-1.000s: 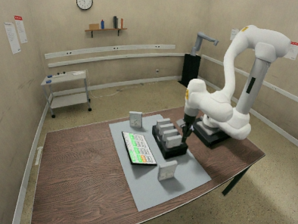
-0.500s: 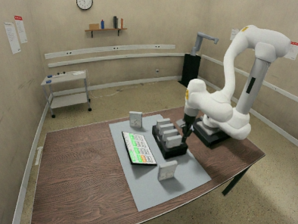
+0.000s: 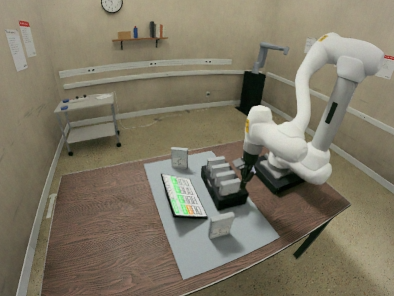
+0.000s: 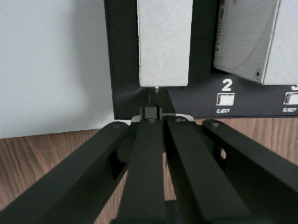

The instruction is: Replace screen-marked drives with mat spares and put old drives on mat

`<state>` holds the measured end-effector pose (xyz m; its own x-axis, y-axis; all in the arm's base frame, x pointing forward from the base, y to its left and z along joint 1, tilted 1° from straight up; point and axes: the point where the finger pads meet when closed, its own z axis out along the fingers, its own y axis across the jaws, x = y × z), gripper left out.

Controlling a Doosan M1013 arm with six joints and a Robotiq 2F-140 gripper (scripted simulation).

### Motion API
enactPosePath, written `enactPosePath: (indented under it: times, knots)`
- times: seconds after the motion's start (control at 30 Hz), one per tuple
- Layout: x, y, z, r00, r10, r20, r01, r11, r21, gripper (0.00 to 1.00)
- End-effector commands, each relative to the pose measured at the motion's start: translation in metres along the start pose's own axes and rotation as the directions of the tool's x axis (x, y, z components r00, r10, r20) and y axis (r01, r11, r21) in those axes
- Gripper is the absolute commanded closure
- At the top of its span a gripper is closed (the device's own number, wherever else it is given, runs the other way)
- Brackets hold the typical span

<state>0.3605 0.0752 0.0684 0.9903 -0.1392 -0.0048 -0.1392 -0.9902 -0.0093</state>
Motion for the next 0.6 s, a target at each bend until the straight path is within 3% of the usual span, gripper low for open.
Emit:
enactPosePath:
  times: [0.0,0.57]
  knots:
    - [0.0004,-0.0002,0.0011,1.000,0.000,-0.001,0.000,1.000,0.001,0.90]
    - [0.0003,-0.0002,0.0026,1.000,0.000,-0.001,0.000,1.000,0.001,0.90]
